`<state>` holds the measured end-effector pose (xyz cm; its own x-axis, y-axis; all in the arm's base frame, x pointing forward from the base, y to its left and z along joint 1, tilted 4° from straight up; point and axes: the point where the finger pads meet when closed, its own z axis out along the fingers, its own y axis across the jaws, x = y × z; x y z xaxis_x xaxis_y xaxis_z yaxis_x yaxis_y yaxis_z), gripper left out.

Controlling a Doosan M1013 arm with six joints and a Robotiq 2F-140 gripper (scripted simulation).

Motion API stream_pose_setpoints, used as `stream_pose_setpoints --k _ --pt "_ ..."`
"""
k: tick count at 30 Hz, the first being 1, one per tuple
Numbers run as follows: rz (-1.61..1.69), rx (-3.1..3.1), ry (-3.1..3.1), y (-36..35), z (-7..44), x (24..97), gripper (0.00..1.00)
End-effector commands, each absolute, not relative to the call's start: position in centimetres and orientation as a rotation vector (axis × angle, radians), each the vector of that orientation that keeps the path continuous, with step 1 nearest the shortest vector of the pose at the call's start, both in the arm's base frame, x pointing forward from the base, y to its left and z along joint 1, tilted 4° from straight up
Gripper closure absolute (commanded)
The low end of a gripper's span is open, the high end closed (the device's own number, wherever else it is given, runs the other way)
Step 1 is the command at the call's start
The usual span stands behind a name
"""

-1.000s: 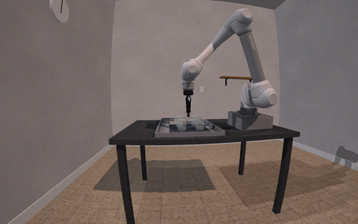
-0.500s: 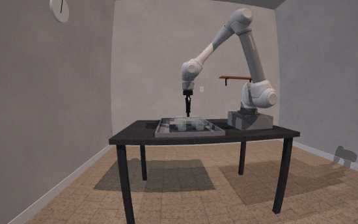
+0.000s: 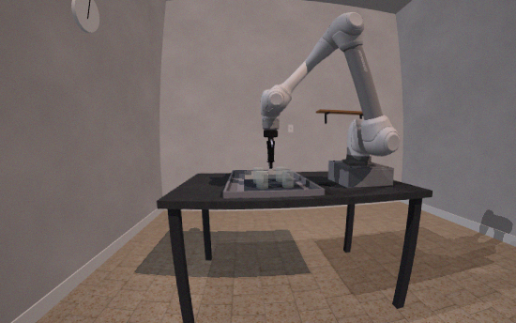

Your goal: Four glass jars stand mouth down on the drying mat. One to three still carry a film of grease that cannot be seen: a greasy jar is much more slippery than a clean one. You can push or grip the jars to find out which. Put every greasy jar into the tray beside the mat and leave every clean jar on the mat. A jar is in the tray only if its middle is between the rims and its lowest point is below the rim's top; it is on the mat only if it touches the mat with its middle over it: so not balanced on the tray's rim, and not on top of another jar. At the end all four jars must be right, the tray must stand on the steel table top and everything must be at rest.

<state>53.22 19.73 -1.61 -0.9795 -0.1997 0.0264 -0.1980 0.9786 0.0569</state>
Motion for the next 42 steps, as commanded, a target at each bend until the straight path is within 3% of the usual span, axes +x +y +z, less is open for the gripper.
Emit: stream_pose_setpoints --k 1,42 --pt "-0.084 0.311 -3.093 19.74 -1.6 53.23 1.0" --pt "-0.084 0.311 -3.093 19.82 -1.32 53.73 1.0"
